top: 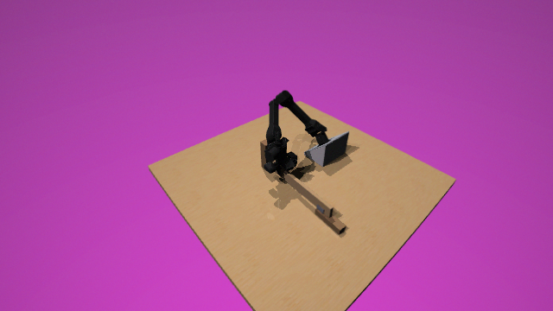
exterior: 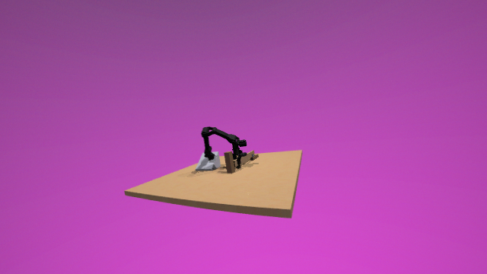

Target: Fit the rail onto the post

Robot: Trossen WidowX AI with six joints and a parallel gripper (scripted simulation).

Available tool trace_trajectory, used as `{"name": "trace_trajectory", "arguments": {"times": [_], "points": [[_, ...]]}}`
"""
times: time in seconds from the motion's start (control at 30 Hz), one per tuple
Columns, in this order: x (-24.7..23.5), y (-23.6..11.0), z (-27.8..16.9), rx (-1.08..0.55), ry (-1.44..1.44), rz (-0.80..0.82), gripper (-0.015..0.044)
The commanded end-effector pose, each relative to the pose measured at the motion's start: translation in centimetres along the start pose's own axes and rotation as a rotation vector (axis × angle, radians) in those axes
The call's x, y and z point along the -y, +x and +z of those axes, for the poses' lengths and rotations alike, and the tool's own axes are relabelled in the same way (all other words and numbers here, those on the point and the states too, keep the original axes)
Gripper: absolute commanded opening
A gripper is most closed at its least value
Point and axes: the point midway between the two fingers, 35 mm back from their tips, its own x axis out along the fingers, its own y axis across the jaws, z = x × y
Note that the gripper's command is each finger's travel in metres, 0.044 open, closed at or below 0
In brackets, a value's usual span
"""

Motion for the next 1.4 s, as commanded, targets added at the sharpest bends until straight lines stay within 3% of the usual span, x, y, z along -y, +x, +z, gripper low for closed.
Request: {"name": "trace_trajectory", "arguments": {"times": [0.0,1.37], "points": [[0.26,-0.57,0.16,0.013,0.003,-0.009,0.0],[0.11,-1.03,0.16,0.013,0.003,-0.008,0.0]]}}
